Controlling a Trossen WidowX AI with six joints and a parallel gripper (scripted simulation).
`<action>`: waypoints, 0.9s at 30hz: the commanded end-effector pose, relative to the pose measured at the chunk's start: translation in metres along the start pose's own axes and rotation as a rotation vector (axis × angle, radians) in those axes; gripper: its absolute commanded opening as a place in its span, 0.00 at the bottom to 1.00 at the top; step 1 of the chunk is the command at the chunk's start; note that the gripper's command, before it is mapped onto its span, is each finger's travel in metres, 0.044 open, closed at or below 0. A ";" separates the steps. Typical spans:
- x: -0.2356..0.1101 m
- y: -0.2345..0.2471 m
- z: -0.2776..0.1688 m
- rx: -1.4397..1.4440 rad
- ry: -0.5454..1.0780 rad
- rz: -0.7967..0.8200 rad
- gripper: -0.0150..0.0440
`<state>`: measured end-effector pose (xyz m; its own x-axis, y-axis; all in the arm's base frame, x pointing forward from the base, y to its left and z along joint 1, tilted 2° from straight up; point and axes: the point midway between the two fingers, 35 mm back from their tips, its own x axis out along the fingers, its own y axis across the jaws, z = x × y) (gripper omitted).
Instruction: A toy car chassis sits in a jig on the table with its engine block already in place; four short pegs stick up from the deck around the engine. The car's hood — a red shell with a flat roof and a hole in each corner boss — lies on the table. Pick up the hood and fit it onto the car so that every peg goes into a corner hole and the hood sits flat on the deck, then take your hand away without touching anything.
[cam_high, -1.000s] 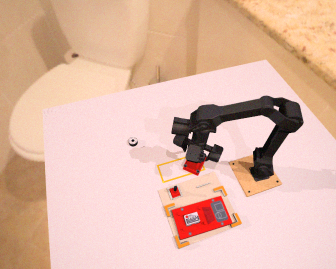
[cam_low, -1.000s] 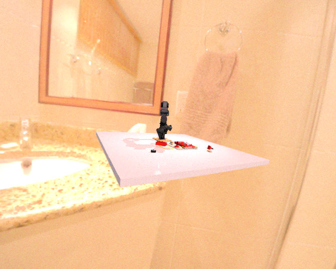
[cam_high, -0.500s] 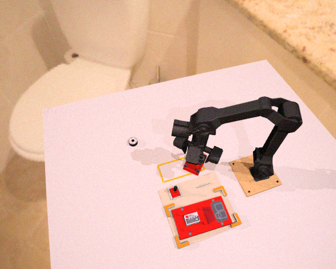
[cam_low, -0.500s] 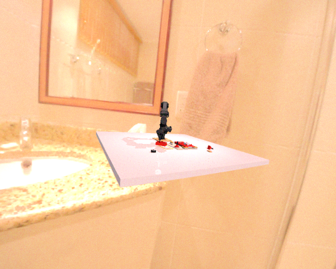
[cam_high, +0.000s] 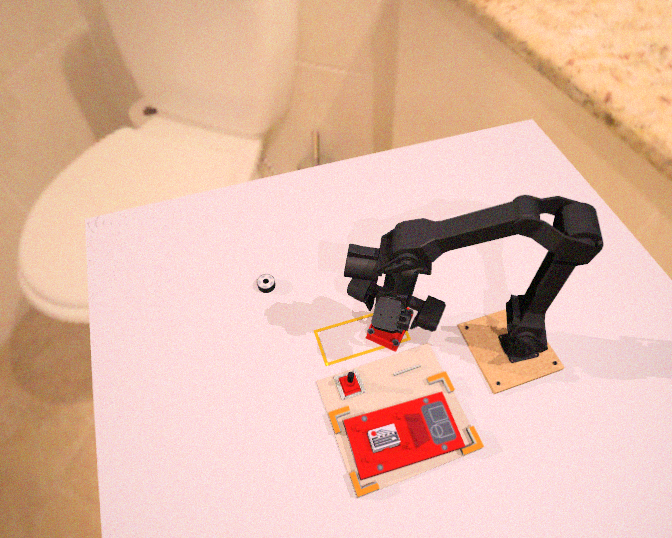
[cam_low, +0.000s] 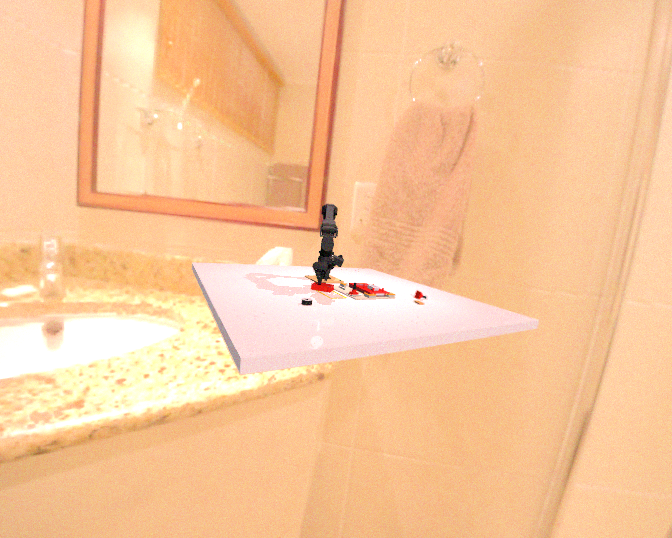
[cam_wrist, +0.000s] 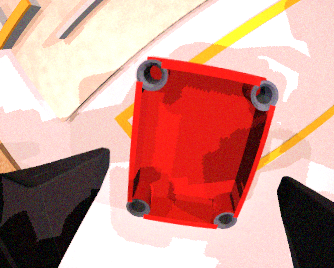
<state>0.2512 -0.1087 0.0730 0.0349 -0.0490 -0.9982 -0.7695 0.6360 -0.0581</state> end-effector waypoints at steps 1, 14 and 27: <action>0.002 0.001 0.001 0.002 -0.004 0.004 1.00; 0.008 0.001 0.001 0.002 -0.004 0.004 1.00; 0.015 0.001 0.001 0.002 -0.003 0.004 1.00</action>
<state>0.2515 -0.1088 0.0603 0.0343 -0.0488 -0.9982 -0.7695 0.6360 -0.0575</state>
